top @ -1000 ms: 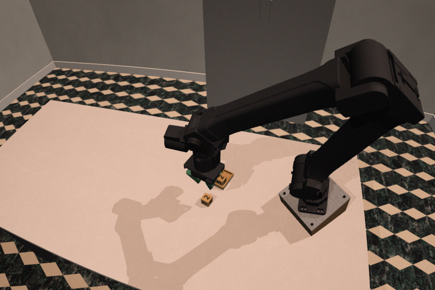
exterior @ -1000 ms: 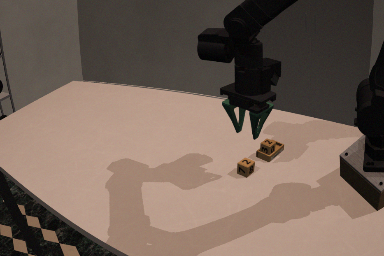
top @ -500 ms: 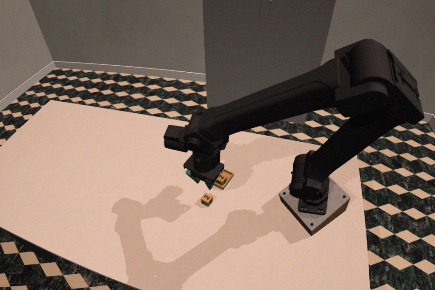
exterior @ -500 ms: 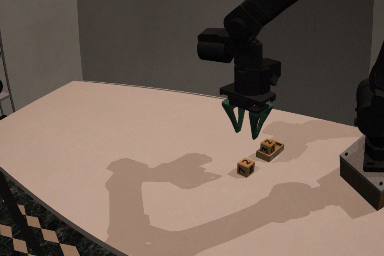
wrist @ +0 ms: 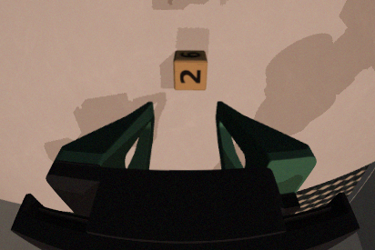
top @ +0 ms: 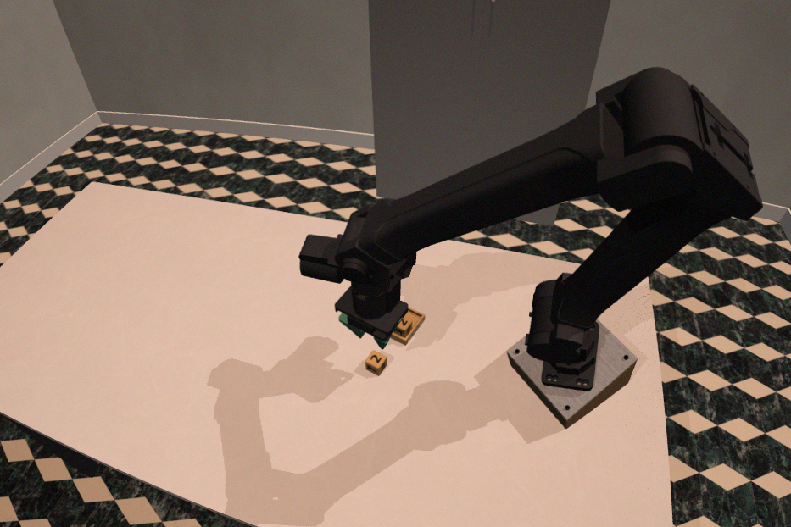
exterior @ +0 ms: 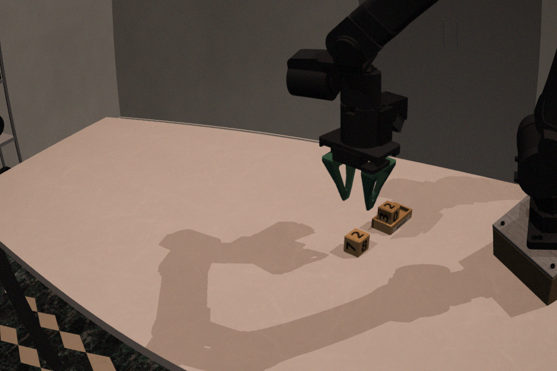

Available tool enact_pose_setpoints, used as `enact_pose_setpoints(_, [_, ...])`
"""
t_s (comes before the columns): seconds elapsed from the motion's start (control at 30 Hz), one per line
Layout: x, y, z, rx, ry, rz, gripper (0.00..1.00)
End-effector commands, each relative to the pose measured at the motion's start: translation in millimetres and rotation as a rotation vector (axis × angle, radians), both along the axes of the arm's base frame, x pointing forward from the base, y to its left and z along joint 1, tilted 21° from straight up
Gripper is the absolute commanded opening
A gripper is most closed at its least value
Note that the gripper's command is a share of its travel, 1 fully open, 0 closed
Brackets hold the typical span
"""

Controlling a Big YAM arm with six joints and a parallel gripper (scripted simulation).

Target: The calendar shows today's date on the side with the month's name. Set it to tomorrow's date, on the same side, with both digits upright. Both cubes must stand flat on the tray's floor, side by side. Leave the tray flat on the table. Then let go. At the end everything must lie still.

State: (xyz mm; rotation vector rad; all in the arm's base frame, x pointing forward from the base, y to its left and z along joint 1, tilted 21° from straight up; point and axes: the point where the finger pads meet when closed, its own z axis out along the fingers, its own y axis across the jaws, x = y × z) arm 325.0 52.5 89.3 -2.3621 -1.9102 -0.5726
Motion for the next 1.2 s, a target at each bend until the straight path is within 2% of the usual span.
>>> enact_pose_setpoints(0.0, [1.6,6,-11,-0.001,0.016,0.002,0.45])
enact_pose_setpoints(0.7, [7.3,15,-37,-0.001,0.017,0.002,0.45])
enact_pose_setpoints(1.17, [7.8,17,-43,-0.001,0.020,0.002,0.45])
